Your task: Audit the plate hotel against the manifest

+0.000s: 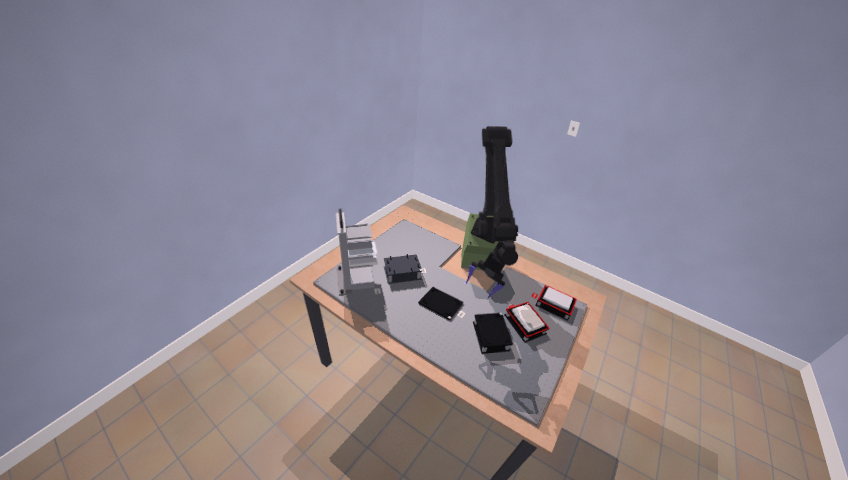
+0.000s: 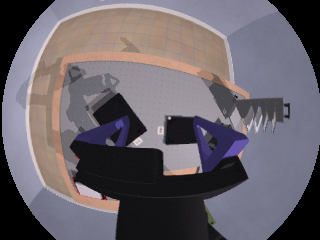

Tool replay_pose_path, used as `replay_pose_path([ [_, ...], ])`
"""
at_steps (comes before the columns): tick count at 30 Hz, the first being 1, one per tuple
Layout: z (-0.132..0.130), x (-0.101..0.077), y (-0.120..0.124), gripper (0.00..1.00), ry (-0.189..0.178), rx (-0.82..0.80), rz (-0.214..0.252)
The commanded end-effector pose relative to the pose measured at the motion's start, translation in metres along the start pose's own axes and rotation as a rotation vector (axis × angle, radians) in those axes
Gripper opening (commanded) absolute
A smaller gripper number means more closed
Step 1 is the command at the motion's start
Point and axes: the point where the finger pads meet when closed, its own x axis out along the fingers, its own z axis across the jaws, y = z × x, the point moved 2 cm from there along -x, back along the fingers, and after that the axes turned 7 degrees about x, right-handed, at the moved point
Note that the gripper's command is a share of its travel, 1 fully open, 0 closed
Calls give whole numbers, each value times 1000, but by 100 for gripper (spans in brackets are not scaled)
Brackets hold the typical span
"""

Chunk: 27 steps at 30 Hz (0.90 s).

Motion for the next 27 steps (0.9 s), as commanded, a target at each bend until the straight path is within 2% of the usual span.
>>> replay_pose_path([
  [1, 6, -1, -6, 100, -3, 80, -20],
  [6, 8, -2, -9, 100, 24, 160, -41],
  [12, 14, -7, -26, 100, 47, 267, -78],
  [14, 13, -7, -23, 100, 64, 291, -77],
  [17, 14, -7, -25, 100, 65, 312, -86],
  [27, 15, -6, -21, 100, 130, 457, -109],
])
